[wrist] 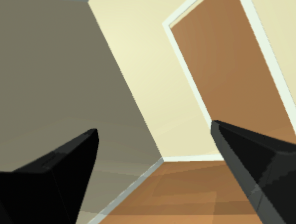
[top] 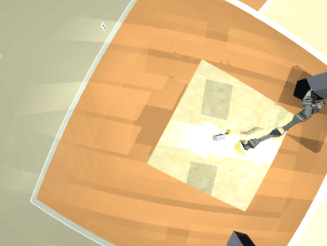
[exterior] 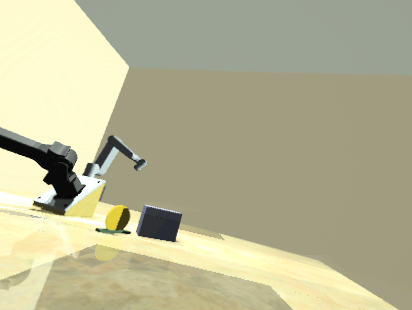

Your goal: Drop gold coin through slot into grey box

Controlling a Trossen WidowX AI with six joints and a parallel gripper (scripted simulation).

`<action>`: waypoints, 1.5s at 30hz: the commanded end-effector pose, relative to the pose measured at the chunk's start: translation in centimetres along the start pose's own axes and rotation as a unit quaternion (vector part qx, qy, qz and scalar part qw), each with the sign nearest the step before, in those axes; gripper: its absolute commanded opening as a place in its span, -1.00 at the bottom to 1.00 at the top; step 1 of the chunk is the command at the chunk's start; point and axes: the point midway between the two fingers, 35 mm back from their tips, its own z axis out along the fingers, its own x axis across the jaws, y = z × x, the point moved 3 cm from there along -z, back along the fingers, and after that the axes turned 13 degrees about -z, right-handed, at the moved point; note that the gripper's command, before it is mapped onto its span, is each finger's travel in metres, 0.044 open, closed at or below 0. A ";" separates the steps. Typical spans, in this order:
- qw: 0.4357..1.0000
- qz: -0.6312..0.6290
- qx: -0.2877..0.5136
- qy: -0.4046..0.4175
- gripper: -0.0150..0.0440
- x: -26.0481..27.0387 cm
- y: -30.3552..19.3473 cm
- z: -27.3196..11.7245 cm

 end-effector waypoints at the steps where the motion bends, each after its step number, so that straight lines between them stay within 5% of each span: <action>1: 1.000 -0.002 0.000 0.003 0.78 0.3 0.0 0.1; 9: 0.989 -0.064 0.020 0.135 0.06 11.2 0.4 2.1; 25: 0.860 -0.228 0.123 0.440 0.05 35.5 -6.0 -1.8; 36: 0.660 -0.360 0.240 0.614 0.05 46.1 -15.6 -11.2; 45: 0.405 -0.477 0.350 0.697 0.05 47.3 -24.1 -21.1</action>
